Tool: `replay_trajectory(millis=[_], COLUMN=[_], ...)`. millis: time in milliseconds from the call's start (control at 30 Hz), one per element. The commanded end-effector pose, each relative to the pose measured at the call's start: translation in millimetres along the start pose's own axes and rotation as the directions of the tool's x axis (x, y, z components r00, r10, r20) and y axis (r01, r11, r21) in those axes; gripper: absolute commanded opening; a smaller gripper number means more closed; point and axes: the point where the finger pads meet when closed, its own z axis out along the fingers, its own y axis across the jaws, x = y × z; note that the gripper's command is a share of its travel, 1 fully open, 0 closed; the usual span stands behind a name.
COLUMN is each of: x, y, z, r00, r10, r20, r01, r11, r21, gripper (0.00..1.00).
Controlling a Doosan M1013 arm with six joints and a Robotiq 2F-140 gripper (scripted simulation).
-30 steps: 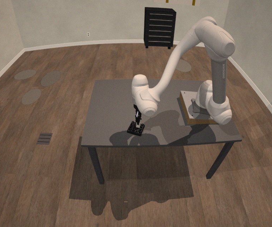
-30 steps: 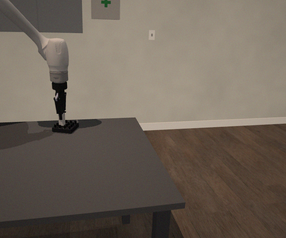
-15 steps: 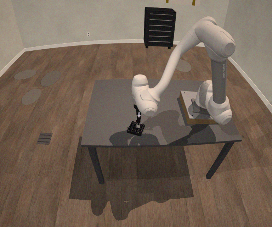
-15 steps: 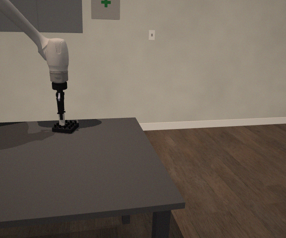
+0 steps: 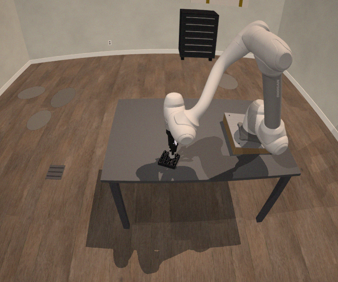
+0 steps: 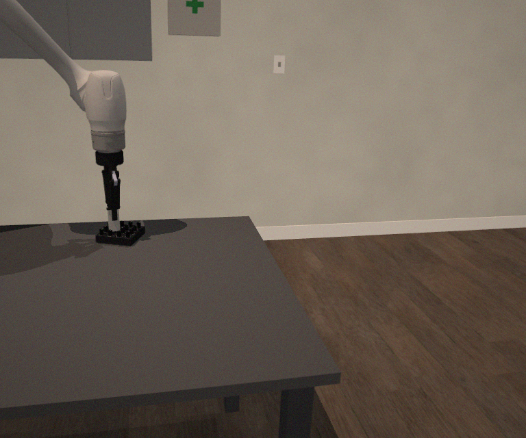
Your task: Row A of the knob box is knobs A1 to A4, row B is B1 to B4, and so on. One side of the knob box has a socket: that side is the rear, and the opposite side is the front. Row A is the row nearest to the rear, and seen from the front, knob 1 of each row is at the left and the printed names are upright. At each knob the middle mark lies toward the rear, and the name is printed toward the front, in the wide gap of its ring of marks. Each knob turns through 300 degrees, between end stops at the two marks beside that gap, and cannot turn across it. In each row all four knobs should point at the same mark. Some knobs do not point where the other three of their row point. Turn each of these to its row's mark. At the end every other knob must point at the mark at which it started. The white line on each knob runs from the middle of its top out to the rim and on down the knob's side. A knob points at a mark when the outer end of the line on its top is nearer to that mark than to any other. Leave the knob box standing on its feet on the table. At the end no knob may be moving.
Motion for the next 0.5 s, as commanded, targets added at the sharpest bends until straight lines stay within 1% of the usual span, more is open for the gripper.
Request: replay_trajectory(millis=[0, 233, 300, 467], x=[0.0, 0.0, 0.0, 0.0], y=[0.0, 0.0, 0.0, 0.0], z=[-0.1, -0.1, -0.1, -0.1], r00=[0.996, 0.961, 0.961, 0.916], r10=[-0.093, -0.278, -0.278, -0.400], r20=[-0.001, -0.001, -0.001, -0.002], r01=[0.093, 0.278, 0.278, 0.400], r11=[0.996, 0.961, 0.961, 0.916], r21=[0.004, 0.004, 0.004, 0.004], gripper=[0.05, 0.05, 0.05, 0.05])
